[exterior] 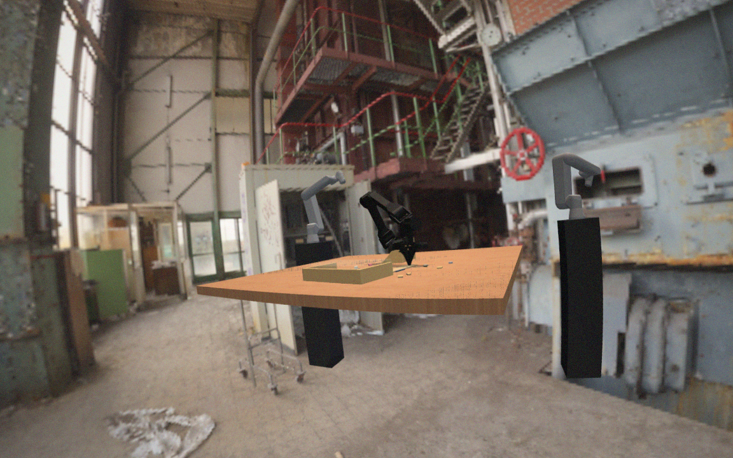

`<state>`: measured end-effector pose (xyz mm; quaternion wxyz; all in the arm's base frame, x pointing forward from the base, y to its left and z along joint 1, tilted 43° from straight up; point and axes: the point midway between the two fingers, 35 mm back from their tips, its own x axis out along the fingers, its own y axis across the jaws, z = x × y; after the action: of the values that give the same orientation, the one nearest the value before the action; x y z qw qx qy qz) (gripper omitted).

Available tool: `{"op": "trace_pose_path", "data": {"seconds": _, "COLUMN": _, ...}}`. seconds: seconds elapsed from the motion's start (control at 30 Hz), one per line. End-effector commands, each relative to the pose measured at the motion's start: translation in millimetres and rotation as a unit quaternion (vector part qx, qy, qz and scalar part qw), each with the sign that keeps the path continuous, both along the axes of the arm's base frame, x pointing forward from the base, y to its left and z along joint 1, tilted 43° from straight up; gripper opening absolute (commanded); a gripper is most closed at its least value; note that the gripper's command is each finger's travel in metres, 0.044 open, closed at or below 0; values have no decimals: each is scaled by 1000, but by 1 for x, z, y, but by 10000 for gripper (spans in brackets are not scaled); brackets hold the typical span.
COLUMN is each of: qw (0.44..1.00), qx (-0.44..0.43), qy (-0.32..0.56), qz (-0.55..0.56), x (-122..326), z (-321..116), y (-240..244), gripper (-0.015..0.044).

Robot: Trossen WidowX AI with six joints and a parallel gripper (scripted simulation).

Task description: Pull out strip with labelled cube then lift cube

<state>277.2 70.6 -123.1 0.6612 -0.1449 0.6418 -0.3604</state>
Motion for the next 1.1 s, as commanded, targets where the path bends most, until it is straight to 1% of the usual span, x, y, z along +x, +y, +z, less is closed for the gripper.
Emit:
{"op": "trace_pose_path", "data": {"seconds": 0.0, "qw": 1000, "qx": 1, "qy": 10, "qz": -6, "x": -13, "z": -3, "y": -1, "gripper": 0}}
{"op": "trace_pose_path", "data": {"seconds": 0.67, "qw": 1000, "qx": 2, "qy": 11, "qz": -6, "x": -38, "z": -7, "y": 7, "gripper": 0}}
{"op": "trace_pose_path", "data": {"seconds": 0.7, "qw": 1000, "qx": 1, "qy": 2, "qz": 1, "x": -30, "z": -3, "y": 12, "gripper": 0}}
{"op": "trace_pose_path", "data": {"seconds": 0.83, "qw": 1000, "qx": 2, "qy": 11, "qz": -6, "x": -25, "z": 25, "y": 36, "gripper": 0}}
{"op": "trace_pose_path", "data": {"seconds": 0.97, "qw": 1000, "qx": 2, "qy": 11, "qz": -6, "x": -25, "z": 27, "y": 38, "gripper": 0}}
{"op": "trace_pose_path", "data": {"seconds": 1.07, "qw": 1000, "qx": 3, "qy": 13, "qz": -3, "x": -9, "z": 28, "y": 33, "gripper": 79}}
